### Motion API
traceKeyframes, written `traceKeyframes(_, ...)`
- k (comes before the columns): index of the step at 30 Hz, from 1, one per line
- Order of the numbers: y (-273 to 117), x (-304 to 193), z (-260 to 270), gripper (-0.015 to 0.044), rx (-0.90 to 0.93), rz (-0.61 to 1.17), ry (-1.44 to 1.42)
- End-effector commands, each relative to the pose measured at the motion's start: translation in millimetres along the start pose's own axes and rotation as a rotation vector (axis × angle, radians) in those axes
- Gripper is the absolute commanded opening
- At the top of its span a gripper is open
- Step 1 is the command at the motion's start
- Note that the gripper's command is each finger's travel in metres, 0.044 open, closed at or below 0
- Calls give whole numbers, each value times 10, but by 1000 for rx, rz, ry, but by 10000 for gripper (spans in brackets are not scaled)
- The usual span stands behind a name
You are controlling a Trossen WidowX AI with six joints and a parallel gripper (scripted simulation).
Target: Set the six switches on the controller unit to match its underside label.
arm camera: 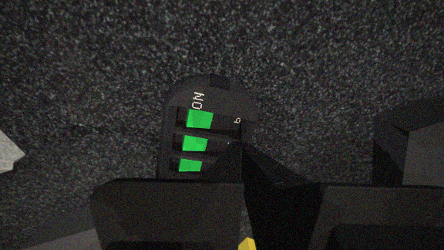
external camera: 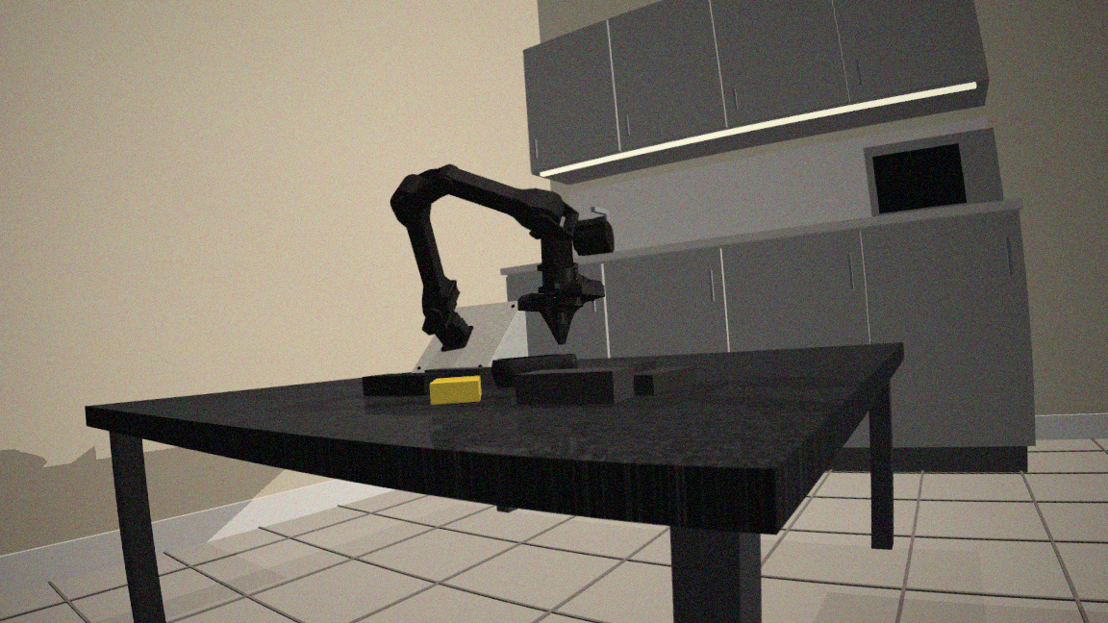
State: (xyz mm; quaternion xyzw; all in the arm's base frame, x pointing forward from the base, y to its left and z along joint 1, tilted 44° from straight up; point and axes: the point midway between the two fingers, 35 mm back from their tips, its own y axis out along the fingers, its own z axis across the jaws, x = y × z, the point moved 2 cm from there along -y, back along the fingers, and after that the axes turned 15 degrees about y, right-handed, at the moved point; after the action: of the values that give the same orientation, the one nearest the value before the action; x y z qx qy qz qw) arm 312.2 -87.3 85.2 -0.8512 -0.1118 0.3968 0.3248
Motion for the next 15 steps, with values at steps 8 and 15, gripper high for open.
traceKeyframes(8, 3, -11, 601, 0, -147, -72, 157)
traceKeyframes(15, 28, -44, 791, 0, -188, -102, 205)
